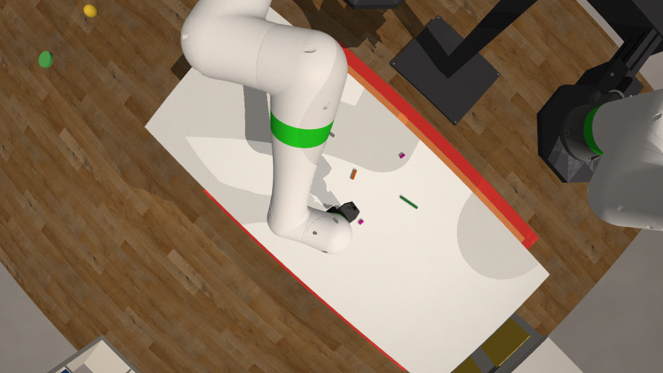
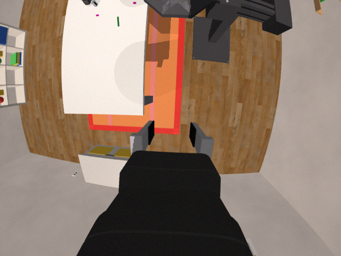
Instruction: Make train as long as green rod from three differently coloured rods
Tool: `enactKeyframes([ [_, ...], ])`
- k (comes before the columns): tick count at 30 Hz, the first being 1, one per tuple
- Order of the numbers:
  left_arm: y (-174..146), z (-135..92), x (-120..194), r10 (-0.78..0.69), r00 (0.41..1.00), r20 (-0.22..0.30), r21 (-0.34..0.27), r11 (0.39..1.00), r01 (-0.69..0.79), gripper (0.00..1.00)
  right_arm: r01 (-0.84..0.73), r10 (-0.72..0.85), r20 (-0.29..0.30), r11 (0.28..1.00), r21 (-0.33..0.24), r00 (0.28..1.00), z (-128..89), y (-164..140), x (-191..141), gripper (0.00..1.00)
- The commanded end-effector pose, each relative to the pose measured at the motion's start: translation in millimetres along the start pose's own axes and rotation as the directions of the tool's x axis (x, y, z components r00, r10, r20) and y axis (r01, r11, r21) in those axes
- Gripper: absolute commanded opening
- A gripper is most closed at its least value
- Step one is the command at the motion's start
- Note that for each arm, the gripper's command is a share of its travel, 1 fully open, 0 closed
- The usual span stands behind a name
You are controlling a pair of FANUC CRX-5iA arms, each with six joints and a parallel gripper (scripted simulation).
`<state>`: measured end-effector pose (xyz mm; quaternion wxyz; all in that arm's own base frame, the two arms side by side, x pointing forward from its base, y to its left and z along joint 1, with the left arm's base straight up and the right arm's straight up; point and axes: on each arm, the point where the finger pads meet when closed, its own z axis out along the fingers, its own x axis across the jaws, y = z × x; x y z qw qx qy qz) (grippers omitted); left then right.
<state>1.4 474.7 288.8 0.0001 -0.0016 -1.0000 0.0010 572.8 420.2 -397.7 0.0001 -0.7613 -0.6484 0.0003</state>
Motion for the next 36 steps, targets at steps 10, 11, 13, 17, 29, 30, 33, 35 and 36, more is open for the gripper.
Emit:
enactKeyframes([
  [10, 0.2, -0.9, -0.1, 0.000, 1.000, 0.000, -0.002, 1.000, 0.000, 1.00, 0.000, 0.000, -0.002, 1.000, -0.002, 1.000, 6.8, 1.0, 0.9, 0.24],
  [11, 0.2, -0.9, -0.1, 0.000, 1.000, 0.000, -0.002, 1.000, 0.000, 1.00, 0.000, 0.000, -0.002, 1.000, -0.002, 1.000, 7.0, 1.0, 0.9, 0.24],
  [13, 0.2, -0.9, -0.1, 0.000, 1.000, 0.000, -0.002, 1.000, 0.000, 1.00, 0.000, 0.000, -0.002, 1.000, -0.002, 1.000, 7.2, 1.0, 0.9, 0.24],
  [17, 0.2, -0.9, -0.1, 0.000, 1.000, 0.000, -0.002, 1.000, 0.000, 1.00, 0.000, 0.000, -0.002, 1.000, -0.002, 1.000, 7.2, 1.0, 0.9, 0.24],
  [29, 0.2, -0.9, -0.1, 0.000, 1.000, 0.000, -0.002, 1.000, 0.000, 1.00, 0.000, 0.000, -0.002, 1.000, -0.002, 1.000, 7.2, 1.0, 0.9, 0.24],
  [30, 0.2, -0.9, -0.1, 0.000, 1.000, 0.000, -0.002, 1.000, 0.000, 1.00, 0.000, 0.000, -0.002, 1.000, -0.002, 1.000, 7.2, 1.0, 0.9, 0.24],
  [33, 0.2, -0.9, -0.1, 0.000, 1.000, 0.000, -0.002, 1.000, 0.000, 1.00, 0.000, 0.000, -0.002, 1.000, -0.002, 1.000, 7.2, 1.0, 0.9, 0.24],
  [35, 0.2, -0.9, -0.1, 0.000, 1.000, 0.000, -0.002, 1.000, 0.000, 1.00, 0.000, 0.000, -0.002, 1.000, -0.002, 1.000, 7.2, 1.0, 0.9, 0.24],
  [36, 0.2, -0.9, -0.1, 0.000, 1.000, 0.000, -0.002, 1.000, 0.000, 1.00, 0.000, 0.000, -0.002, 1.000, -0.002, 1.000, 7.2, 1.0, 0.9, 0.24],
])
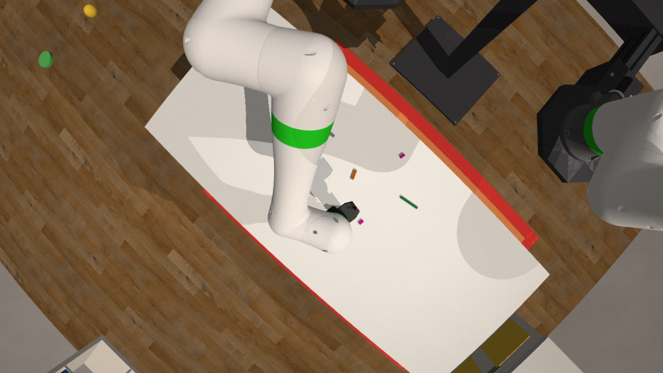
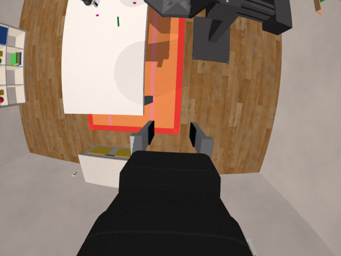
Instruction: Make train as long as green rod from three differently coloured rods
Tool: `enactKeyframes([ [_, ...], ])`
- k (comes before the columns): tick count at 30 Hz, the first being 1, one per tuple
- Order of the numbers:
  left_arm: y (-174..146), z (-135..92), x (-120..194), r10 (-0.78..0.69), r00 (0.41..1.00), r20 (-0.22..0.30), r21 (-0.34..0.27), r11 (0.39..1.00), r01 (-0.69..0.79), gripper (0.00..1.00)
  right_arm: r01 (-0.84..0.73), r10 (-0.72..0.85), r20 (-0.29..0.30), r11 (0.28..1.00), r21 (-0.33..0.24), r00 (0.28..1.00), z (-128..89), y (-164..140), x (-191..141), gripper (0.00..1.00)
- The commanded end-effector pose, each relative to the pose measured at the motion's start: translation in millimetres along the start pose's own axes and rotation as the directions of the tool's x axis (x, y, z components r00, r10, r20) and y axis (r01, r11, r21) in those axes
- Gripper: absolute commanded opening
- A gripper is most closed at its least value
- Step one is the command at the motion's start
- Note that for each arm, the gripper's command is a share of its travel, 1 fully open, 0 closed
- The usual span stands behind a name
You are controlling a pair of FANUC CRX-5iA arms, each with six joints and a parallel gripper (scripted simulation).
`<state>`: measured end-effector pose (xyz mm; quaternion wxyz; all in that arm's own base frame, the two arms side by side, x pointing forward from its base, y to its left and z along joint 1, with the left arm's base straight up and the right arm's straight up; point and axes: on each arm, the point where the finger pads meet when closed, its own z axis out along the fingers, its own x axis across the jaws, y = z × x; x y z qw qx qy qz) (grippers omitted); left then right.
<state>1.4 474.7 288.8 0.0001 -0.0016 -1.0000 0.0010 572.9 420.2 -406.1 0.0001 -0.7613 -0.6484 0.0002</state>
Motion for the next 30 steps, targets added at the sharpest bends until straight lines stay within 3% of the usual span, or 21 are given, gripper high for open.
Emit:
enactKeyframes([
  [1, 0.2, -0.9, -0.1, 0.000, 1.000, 0.000, -0.002, 1.000, 0.000, 1.00, 0.000, 0.000, -0.001, 1.000, -0.002, 1.000, -1.2, 1.0, 0.8, 0.24],
  [12, 0.2, -0.9, -0.1, 0.000, 1.000, 0.000, -0.002, 1.000, 0.000, 1.00, 0.000, 0.000, -0.001, 1.000, -0.002, 1.000, -1.2, 1.0, 0.8, 0.24],
  [16, 0.2, -0.9, -0.1, 0.000, 1.000, 0.000, -0.002, 1.000, 0.000, 1.00, 0.000, 0.000, -0.001, 1.000, -0.002, 1.000, -1.2, 1.0, 0.8, 0.36],
  [20, 0.2, -0.9, -0.1, 0.000, 1.000, 0.000, -0.002, 1.000, 0.000, 1.00, 0.000, 0.000, -0.001, 1.000, -0.002, 1.000, -1.2, 1.0, 0.8, 0.36],
  [21, 0.2, -0.9, -0.1, 0.000, 1.000, 0.000, -0.002, 1.000, 0.000, 1.00, 0.000, 0.000, -0.001, 1.000, -0.002, 1.000, -1.2, 1.0, 0.8, 0.42],
  [26, 0.2, -0.9, -0.1, 0.000, 1.000, 0.000, -0.002, 1.000, 0.000, 1.00, 0.000, 0.000, -0.001, 1.000, -0.002, 1.000, -1.2, 1.0, 0.8, 0.48],
  [27, 0.2, -0.9, -0.1, 0.000, 1.000, 0.000, -0.002, 1.000, 0.000, 1.00, 0.000, 0.000, -0.001, 1.000, -0.002, 1.000, -1.2, 1.0, 0.8, 0.54],
  [30, 0.2, -0.9, -0.1, 0.000, 1.000, 0.000, -0.002, 1.000, 0.000, 1.00, 0.000, 0.000, -0.001, 1.000, -0.002, 1.000, -1.2, 1.0, 0.8, 0.54],
])
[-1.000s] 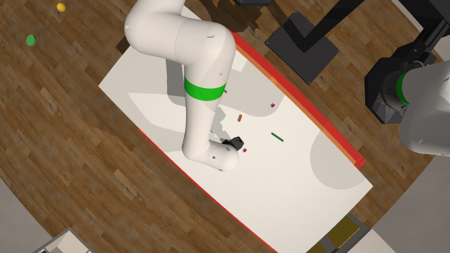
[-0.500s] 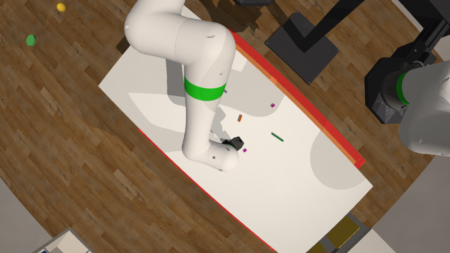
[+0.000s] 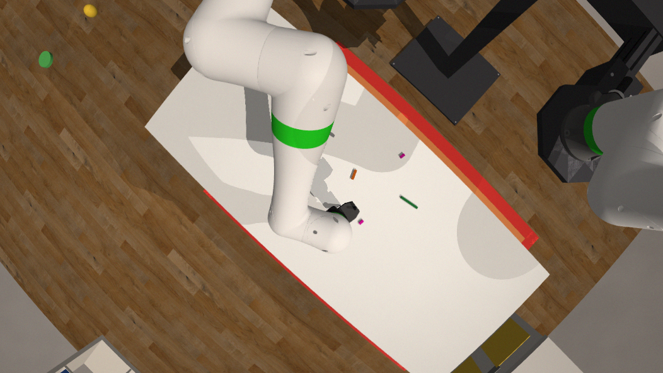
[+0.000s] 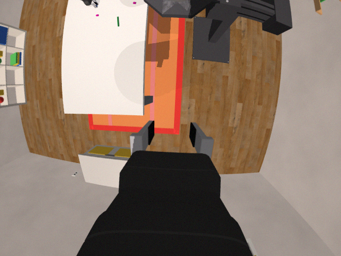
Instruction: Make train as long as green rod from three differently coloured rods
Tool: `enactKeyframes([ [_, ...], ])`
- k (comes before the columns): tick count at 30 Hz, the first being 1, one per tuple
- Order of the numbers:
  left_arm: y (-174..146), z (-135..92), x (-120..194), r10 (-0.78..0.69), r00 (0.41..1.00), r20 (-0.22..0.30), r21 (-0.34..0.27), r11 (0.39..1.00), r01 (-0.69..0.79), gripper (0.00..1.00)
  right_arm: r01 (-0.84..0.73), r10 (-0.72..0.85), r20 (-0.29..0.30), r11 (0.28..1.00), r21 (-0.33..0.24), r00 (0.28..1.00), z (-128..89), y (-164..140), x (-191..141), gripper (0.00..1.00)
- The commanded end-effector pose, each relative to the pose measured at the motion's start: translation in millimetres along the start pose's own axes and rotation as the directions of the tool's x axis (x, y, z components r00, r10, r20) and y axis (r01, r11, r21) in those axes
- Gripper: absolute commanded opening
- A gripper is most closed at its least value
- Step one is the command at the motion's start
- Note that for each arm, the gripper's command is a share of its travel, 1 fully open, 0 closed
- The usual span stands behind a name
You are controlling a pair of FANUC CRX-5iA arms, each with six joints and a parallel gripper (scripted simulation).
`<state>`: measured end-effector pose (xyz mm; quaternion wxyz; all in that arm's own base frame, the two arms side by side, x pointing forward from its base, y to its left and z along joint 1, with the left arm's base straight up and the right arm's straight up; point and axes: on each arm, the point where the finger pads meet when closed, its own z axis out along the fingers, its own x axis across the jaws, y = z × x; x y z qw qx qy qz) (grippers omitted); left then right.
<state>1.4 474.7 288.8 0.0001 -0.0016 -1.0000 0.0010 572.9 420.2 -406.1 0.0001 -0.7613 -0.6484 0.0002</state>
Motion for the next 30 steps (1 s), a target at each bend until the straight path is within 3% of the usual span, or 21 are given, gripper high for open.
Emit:
enactKeyframes([
  [1, 0, -1, 0, 0.000, 1.000, 0.000, -0.002, 1.000, 0.000, 1.00, 0.000, 0.000, -0.001, 1.000, -0.002, 1.000, -1, 1, 1, 0.54],
  [14, 0, -1, 0, 0.000, 1.000, 0.000, -0.002, 1.000, 0.000, 1.00, 0.000, 0.000, -0.001, 1.000, -0.002, 1.000, -8, 1, 1, 0.54],
  [30, 0, -1, 0, 0.000, 1.000, 0.000, -0.002, 1.000, 0.000, 1.00, 0.000, 0.000, -0.001, 1.000, -0.002, 1.000, -76, 1, 1, 0.54],
])
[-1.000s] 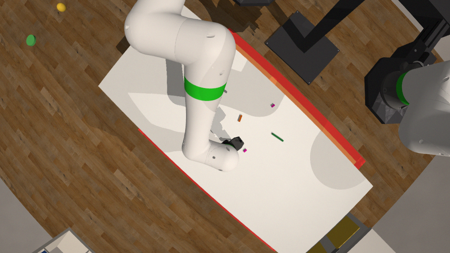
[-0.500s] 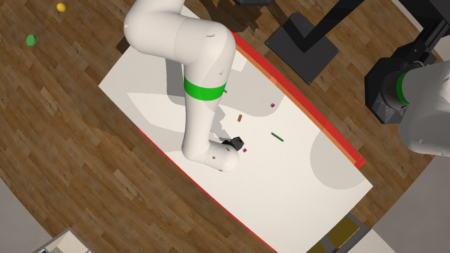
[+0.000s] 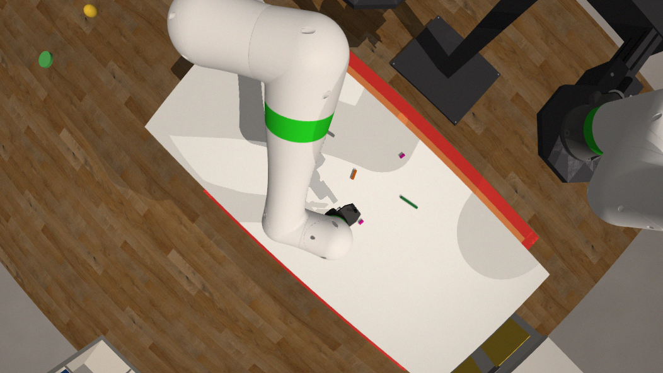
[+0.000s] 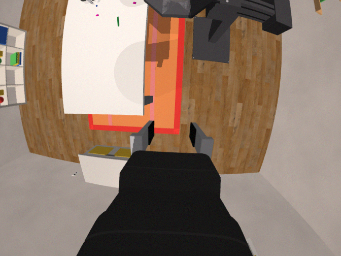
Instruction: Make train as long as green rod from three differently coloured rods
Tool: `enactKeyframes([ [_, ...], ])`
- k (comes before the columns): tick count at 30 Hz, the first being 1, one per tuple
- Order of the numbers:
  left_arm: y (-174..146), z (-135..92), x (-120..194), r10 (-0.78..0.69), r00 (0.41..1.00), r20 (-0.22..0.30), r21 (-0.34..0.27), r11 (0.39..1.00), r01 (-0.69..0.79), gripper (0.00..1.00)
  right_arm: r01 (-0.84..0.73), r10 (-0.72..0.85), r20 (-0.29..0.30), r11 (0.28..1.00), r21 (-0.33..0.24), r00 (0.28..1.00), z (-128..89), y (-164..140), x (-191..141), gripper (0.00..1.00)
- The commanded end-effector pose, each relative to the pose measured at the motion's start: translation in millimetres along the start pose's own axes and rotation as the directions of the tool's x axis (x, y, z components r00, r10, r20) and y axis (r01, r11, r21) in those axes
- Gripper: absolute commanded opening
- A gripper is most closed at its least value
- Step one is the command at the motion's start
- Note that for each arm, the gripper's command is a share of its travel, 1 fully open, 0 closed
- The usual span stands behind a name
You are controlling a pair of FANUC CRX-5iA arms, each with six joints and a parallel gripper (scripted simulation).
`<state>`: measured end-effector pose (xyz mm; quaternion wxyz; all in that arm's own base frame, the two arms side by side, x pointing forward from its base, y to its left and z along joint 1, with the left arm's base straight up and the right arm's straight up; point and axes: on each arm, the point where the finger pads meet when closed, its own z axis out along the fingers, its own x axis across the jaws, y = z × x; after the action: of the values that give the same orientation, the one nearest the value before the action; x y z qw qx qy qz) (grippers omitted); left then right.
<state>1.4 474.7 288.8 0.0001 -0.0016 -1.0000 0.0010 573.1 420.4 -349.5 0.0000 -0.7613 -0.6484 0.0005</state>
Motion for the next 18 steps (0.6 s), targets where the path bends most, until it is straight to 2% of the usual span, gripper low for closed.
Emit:
enactKeyframes([
  [1, 0, -1, 0, 0.000, 1.000, 0.000, -0.002, 1.000, 0.000, 1.00, 0.000, 0.000, -0.002, 1.000, -0.002, 1.000, -23, 1, 0, 0.54],
  [5, 0, -1, 0, 0.000, 1.000, 0.000, -0.002, 1.000, 0.000, 1.00, 0.000, 0.000, -0.002, 1.000, -0.002, 1.000, -33, 1, 0, 0.54],
  [11, 0, -1, 0, 0.000, 1.000, 0.000, -0.002, 1.000, 0.000, 1.00, 0.000, 0.000, -0.002, 1.000, -0.002, 1.000, -35, 1, 0, 0.54],
  [12, 0, -1, 0, 0.000, 1.000, 0.000, -0.002, 1.000, 0.000, 1.00, 0.000, 0.000, -0.002, 1.000, -0.002, 1.000, -35, 1, 0, 1.00],
  [18, 0, -1, 0, 0.000, 1.000, 0.000, -0.002, 1.000, 0.000, 1.00, 0.000, 0.000, -0.002, 1.000, -0.002, 1.000, -35, 1, 0, 1.00],
])
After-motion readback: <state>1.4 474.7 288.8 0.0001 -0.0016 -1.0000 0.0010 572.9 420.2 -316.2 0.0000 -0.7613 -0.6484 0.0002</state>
